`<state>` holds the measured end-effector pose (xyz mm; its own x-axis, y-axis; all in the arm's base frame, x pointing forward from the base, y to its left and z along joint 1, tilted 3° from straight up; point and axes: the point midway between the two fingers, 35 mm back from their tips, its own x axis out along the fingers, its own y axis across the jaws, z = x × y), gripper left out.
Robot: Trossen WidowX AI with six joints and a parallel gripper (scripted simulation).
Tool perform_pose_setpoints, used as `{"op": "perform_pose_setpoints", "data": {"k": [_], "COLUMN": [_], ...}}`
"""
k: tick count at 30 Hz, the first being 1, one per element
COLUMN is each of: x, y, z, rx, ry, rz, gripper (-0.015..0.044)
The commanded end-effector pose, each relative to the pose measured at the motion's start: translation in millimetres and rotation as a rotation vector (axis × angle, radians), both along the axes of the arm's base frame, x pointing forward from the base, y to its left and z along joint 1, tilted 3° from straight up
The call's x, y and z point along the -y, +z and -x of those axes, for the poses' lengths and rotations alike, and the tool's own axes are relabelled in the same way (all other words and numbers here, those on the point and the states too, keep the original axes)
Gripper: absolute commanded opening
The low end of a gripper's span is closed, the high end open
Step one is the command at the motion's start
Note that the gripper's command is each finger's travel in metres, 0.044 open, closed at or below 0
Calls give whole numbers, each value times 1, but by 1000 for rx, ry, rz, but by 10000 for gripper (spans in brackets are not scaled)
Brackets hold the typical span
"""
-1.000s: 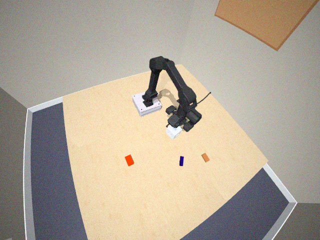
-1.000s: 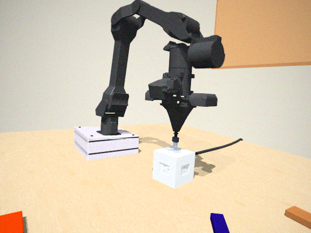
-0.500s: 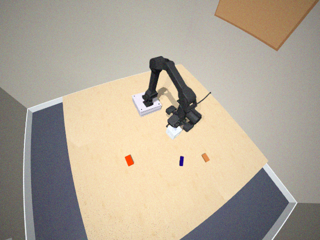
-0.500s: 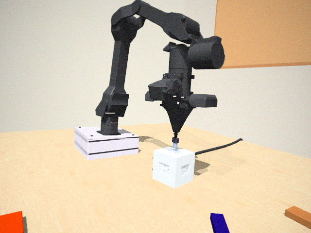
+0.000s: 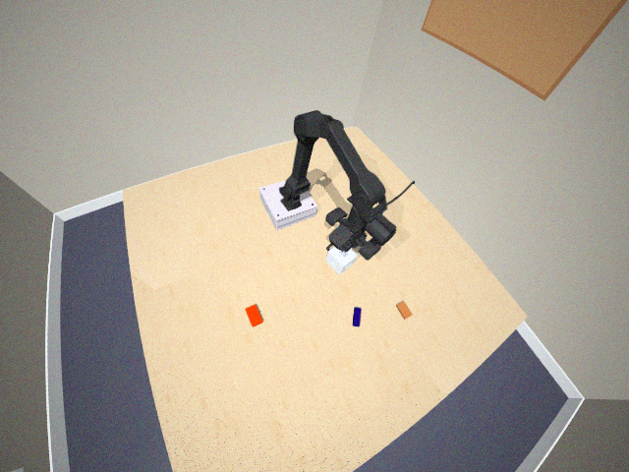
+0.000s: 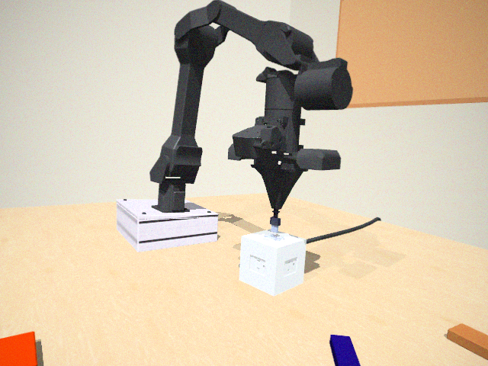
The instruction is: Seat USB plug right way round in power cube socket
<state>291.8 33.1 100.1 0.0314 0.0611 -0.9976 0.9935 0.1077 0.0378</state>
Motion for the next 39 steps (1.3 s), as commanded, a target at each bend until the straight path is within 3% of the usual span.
{"op": "perform_pose_setpoints", "data": {"k": [1,39], "x": [0,0], "y": [-1,-6], "z": [0,0], "rx": [-2,-2], "ry": [-6,-9], "rz": [0,0], "gripper": [0,0]}}
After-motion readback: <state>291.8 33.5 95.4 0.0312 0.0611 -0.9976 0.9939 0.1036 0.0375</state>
